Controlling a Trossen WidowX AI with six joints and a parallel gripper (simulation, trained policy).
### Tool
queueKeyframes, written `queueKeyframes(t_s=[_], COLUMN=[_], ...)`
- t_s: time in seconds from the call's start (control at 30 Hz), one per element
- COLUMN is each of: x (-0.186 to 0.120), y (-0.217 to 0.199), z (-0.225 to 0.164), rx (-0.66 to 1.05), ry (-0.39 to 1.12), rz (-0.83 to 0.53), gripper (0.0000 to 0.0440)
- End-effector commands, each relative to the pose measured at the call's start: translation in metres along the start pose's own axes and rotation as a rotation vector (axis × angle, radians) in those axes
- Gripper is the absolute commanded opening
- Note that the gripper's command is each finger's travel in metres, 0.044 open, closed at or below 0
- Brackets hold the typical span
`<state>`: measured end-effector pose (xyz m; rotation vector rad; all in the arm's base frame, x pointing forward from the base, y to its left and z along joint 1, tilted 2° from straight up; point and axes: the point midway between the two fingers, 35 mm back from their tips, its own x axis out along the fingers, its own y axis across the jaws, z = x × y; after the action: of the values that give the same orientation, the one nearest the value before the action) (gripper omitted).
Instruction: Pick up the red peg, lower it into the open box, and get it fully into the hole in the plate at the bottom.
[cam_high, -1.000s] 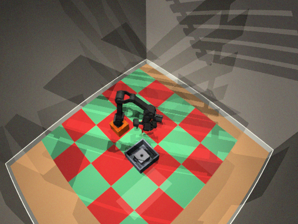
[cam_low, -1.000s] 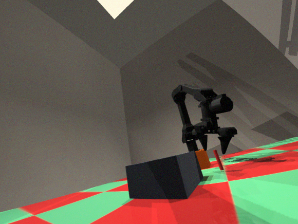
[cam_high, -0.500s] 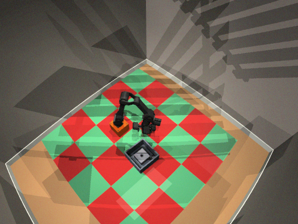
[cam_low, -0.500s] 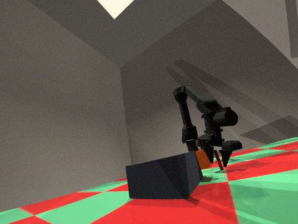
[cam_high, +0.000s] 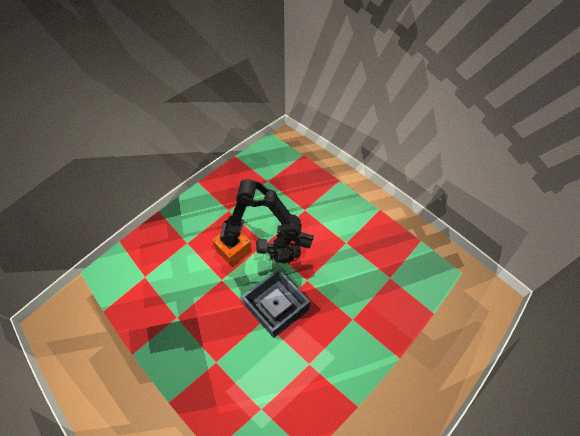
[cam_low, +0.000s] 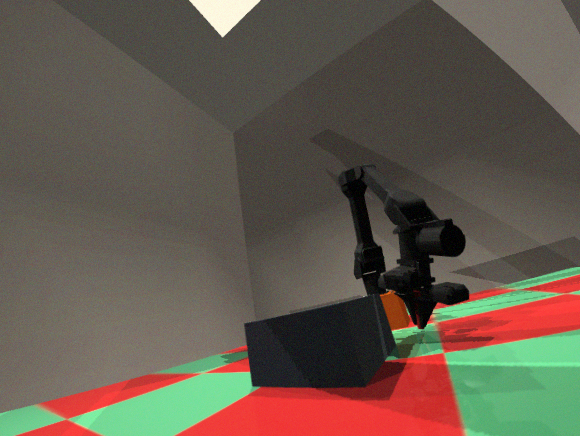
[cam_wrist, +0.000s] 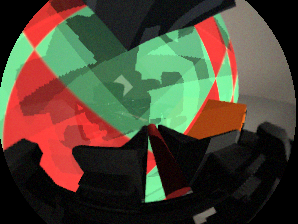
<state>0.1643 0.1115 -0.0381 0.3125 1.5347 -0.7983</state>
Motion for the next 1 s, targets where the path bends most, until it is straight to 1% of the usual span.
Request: queueKeyframes(t_s=[0.0,0.43,0.7,0.97], x=[-0.014,-0.069,-0.103,-0.120], y=[0.006,0.003,0.000,-0.008], z=[0.008,0.039,0.065,0.099], rx=[-0.006,0.021,0.084,0.183], ry=[-0.028,-0.106,-0.148,-0.174], rz=[0.023,0.062,0.091,0.107], gripper=[0.0000,0.0000,0.0000,0.0000])
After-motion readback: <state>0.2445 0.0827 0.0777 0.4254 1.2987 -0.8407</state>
